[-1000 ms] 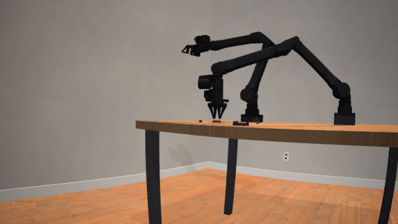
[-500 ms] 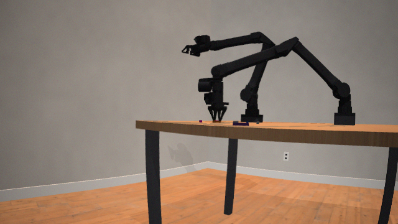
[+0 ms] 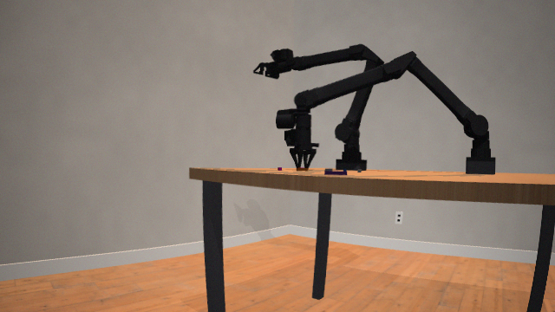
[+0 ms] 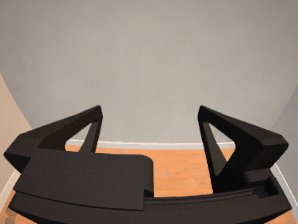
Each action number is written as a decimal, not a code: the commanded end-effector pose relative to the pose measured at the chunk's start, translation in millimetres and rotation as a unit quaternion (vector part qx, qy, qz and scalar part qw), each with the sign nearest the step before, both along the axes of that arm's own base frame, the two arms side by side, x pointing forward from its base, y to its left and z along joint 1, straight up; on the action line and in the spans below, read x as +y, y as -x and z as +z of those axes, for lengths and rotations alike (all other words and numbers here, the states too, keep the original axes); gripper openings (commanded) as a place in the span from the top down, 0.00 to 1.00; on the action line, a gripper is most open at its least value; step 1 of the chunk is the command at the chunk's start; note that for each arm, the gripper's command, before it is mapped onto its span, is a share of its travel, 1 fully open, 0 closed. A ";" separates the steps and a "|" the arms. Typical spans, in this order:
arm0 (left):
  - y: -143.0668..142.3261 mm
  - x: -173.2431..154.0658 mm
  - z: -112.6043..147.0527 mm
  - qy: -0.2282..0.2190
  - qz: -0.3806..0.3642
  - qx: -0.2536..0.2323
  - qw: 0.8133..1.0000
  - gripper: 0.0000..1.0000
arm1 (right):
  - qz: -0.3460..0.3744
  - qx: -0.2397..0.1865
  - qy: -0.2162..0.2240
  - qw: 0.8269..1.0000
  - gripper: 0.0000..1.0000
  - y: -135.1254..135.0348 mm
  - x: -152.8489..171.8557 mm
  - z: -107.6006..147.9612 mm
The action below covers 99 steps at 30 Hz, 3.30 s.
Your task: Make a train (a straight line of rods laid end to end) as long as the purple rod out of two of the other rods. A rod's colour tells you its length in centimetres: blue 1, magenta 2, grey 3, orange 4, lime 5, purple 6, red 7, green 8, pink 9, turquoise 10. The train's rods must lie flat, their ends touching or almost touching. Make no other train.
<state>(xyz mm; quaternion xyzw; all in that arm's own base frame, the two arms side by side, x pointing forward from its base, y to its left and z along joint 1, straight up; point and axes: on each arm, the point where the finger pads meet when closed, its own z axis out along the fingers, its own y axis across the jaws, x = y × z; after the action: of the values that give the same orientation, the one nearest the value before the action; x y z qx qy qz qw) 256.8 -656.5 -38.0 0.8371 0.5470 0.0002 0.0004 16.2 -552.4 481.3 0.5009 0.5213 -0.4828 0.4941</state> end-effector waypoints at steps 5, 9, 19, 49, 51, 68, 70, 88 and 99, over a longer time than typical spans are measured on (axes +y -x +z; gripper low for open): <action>-9.1 -2.0 3.5 0.009 -0.001 -0.003 1.000 0.66 | -0.007 -0.005 0.023 1.000 0.00 7.0 7.6 19.2; -9.1 -2.0 3.5 0.009 -0.001 -0.003 1.000 0.66 | -0.007 -0.005 0.023 1.000 0.00 7.0 7.6 19.2; -9.1 -2.0 3.5 0.009 -0.001 -0.003 1.000 0.66 | -0.007 -0.005 0.023 1.000 0.00 7.0 7.6 19.2; -9.1 -2.0 3.5 0.009 -0.001 -0.003 1.000 0.85 | -0.007 -0.005 0.023 1.000 0.00 7.0 7.6 19.2; -9.1 -2.0 3.5 0.009 -0.001 -0.003 1.000 0.85 | -0.007 -0.005 0.023 1.000 0.00 7.0 7.6 19.2; -12.5 -10.4 40.0 0.027 -0.001 -0.010 1.000 0.85 | -0.007 -0.005 0.023 1.000 0.00 7.0 7.6 19.2; -15.6 -18.0 57.5 0.039 -0.001 -0.015 0.999 0.85 | -0.007 -0.005 0.023 1.000 0.00 7.0 7.6 19.2; -13.5 -12.8 130.0 0.037 -0.001 -0.014 0.999 0.85 | -0.007 -0.005 0.023 1.000 0.00 7.0 7.6 19.2; -12.8 -11.2 129.1 0.028 -0.001 -0.011 1.000 0.85 | -0.007 -0.005 0.023 1.000 0.00 7.0 7.6 19.2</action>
<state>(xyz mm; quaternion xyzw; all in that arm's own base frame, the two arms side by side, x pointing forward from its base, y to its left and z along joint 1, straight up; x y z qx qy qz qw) 255.8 -653.8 54.7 0.8371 0.5470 0.0009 -0.0032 16.2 -552.4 481.3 0.5009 0.5213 -0.4828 0.4941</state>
